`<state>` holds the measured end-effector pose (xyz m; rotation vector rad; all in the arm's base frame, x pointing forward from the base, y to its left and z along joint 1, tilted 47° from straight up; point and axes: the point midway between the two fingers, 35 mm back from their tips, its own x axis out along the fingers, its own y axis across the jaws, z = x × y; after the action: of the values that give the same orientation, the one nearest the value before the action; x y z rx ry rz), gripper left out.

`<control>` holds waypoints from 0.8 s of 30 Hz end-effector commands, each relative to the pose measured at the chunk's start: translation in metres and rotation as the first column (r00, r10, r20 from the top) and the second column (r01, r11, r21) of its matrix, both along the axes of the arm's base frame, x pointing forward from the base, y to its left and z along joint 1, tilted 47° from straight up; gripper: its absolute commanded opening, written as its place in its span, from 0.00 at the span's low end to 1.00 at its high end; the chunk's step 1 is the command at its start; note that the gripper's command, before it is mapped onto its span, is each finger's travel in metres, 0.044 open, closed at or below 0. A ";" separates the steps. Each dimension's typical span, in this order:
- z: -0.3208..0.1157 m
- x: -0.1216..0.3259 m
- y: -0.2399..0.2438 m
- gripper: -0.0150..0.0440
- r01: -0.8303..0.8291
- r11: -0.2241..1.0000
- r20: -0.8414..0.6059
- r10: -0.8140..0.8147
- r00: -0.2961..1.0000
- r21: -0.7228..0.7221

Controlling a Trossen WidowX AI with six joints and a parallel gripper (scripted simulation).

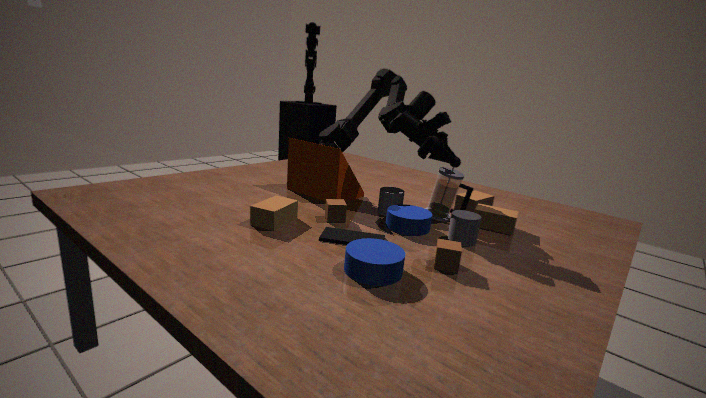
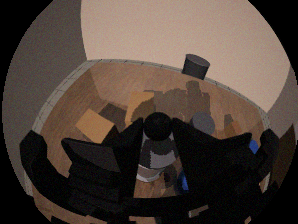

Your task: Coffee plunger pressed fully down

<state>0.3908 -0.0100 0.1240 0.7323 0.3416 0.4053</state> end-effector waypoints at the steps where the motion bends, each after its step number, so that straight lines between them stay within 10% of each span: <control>1: -0.002 0.001 0.002 0.45 -0.007 1.000 -0.009 0.007 1.000 0.004; 12: 0.000 0.000 0.000 0.45 0.000 1.000 0.000 0.000 1.000 0.000; 24: 0.000 0.000 0.000 0.99 0.000 1.000 0.000 0.000 1.000 0.000</control>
<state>0.3911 -0.0094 0.1246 0.7355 0.3419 0.4104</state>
